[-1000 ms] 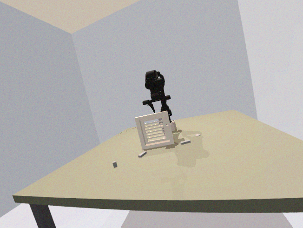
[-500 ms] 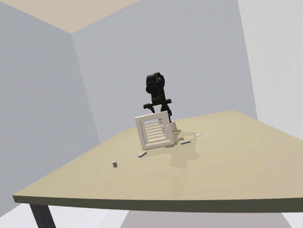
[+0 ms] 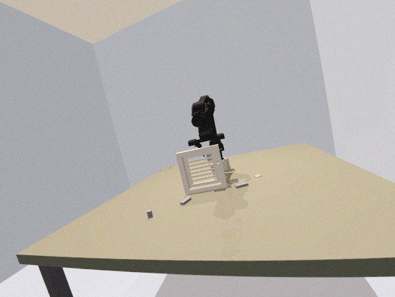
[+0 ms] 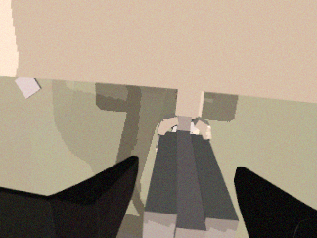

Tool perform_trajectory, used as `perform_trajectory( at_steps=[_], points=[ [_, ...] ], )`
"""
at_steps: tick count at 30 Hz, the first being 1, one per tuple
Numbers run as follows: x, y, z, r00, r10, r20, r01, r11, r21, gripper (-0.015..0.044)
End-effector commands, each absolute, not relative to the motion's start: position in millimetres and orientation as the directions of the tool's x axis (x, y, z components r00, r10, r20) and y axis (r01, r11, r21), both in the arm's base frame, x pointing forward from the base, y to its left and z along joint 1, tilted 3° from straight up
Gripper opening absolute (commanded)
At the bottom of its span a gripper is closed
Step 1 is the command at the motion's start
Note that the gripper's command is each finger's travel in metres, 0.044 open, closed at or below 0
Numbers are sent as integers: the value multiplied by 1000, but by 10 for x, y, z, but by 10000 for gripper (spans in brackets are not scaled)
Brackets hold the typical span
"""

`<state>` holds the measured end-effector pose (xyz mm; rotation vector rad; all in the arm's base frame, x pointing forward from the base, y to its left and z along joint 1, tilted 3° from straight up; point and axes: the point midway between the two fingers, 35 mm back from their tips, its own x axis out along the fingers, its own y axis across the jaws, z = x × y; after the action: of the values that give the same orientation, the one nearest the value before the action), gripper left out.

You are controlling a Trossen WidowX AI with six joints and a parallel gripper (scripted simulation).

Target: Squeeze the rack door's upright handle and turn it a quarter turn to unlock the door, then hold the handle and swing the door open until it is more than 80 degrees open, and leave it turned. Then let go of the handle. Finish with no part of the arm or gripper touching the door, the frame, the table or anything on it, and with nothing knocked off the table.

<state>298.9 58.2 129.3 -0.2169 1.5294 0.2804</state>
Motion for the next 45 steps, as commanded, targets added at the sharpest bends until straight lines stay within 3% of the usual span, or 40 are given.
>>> perform_trajectory(
  at_steps=[1, 5, 22, 27, 32, 45],
  points=[
    [2981, 590, 1273, 20, 48, -999, -311, 950, 40, 230],
    [2981, 590, 1273, 20, 48, -999, -311, 950, 40, 125],
    [2981, 590, 1273, 20, 48, -999, -311, 950, 40, 11],
    [2981, 590, 1273, 20, 48, -999, -342, 939, 39, 10],
    [2981, 590, 1273, 20, 48, -999, -553, 833, 29, 10],
    [2981, 590, 1272, 20, 48, -999, -941, 338, -2, 10]
  ],
)
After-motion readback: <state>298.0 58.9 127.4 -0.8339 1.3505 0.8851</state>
